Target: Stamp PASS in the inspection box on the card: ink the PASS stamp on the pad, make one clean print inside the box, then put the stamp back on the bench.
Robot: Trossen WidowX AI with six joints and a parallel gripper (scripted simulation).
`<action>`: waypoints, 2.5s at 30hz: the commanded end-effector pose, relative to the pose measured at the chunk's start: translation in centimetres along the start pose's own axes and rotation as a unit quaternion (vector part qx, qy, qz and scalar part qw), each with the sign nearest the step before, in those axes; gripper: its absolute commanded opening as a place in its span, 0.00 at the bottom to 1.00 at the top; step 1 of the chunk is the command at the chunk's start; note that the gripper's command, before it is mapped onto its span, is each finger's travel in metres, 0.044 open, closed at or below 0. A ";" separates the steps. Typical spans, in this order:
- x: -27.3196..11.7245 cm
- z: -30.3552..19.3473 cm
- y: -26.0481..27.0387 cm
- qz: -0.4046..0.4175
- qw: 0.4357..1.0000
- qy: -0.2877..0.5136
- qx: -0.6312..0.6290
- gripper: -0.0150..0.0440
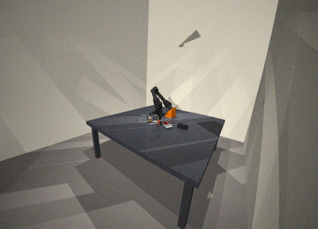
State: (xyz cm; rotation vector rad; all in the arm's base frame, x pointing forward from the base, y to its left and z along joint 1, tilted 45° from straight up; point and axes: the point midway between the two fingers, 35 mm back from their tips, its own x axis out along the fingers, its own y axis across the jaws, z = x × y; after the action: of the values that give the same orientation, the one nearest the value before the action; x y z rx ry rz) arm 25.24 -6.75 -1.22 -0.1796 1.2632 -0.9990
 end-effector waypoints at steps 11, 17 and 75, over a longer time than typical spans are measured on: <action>0.2 0.1 -0.1 -0.001 1.000 0.000 -0.001 0.25; 0.2 0.1 -0.1 -0.001 1.000 0.000 -0.001 0.25; -0.5 0.1 -0.1 -0.001 1.000 0.000 -0.001 0.25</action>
State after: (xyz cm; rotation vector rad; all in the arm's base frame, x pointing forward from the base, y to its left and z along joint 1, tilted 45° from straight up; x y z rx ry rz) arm 25.28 -6.59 -0.93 -0.1872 1.2665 -0.9962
